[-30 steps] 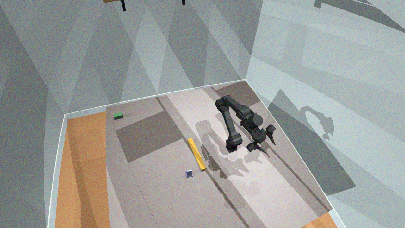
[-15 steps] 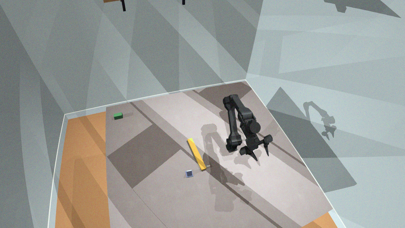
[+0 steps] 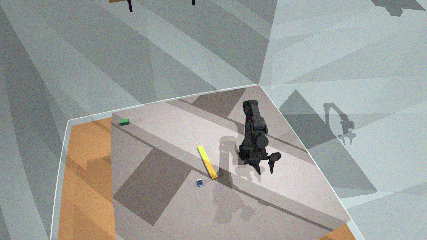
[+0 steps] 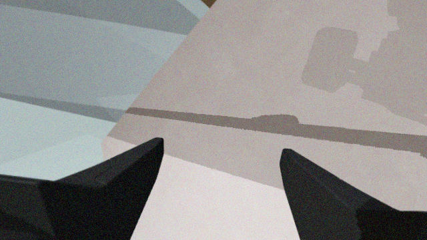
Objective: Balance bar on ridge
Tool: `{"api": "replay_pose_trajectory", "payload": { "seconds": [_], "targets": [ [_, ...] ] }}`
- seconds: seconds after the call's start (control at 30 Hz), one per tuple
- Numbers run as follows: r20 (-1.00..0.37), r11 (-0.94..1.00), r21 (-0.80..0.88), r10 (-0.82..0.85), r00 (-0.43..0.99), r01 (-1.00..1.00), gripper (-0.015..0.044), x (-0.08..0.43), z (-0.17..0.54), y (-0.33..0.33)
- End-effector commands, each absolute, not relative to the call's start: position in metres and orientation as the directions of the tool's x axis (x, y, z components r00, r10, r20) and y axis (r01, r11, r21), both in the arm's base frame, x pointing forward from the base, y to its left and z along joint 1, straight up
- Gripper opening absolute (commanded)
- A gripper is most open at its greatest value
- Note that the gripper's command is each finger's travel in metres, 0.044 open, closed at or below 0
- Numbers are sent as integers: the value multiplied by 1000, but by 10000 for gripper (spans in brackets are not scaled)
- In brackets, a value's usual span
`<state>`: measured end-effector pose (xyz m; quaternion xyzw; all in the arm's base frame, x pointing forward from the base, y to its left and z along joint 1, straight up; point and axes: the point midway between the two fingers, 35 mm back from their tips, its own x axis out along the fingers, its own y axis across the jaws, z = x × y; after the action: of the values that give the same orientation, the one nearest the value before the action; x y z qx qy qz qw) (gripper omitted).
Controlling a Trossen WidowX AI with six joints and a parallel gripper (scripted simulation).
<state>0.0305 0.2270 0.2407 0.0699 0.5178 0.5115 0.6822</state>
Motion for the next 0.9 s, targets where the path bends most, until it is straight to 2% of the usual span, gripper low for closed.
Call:
{"api": "replay_pose_trajectory", "payload": {
  "seconds": [0.0,0.43,0.87],
  "targets": [
    [-667,549,618,745,-6,-562,315,48,235,227],
    [-745,738,589,653,133,-328,315,101,218,217],
    [-816,844,534,530,229,-48,315,150,201,194]
  ]
}}
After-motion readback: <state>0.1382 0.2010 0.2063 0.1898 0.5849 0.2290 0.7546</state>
